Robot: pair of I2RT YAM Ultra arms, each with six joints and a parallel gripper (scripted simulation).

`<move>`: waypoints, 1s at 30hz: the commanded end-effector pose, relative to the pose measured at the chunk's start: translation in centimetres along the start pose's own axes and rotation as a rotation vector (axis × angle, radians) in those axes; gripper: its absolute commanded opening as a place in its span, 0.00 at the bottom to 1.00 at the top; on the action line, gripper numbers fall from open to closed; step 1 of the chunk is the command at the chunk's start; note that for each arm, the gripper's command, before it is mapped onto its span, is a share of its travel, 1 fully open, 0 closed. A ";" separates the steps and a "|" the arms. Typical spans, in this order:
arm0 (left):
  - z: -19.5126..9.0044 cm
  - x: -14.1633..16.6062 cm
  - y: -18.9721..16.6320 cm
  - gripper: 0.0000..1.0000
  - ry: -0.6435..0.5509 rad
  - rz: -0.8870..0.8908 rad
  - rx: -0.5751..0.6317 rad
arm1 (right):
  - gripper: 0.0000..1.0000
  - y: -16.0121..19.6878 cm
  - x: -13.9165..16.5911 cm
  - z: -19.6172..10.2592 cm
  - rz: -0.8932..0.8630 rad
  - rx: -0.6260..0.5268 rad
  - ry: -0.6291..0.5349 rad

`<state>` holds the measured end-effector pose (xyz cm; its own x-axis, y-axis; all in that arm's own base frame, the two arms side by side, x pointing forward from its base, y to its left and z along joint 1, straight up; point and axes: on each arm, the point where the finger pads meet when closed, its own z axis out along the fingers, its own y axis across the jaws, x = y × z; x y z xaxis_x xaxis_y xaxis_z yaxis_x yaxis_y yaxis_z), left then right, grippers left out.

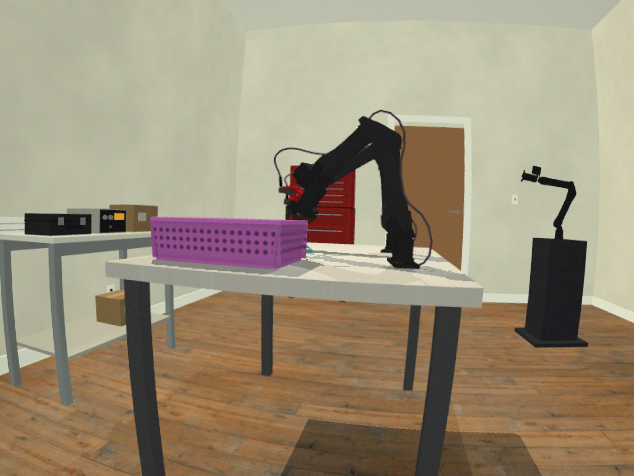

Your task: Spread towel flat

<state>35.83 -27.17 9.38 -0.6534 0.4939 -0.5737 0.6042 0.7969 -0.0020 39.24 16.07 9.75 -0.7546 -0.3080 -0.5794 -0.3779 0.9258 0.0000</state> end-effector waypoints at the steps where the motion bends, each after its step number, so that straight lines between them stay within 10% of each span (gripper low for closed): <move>1: -0.7 -2.1 1.5 0.64 -0.004 -0.023 -0.025 | 0.64 0.6 -2.2 -0.2 -0.015 -0.011 0.003; 8: -0.8 -6.7 5.5 0.64 -0.005 -0.085 -0.067 | 0.64 1.0 -8.2 0.7 -0.020 -0.014 0.001; 30: -2.3 -8.2 5.4 0.64 -0.042 -0.083 -0.063 | 0.64 0.7 -9.2 0.2 -0.014 -0.009 -0.015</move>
<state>42.96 -25.95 13.25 -0.7056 0.4253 -0.5668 0.5162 0.8564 0.0000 45.65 19.25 13.47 -0.7569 -0.3185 -0.5707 -0.3878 0.9217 0.0001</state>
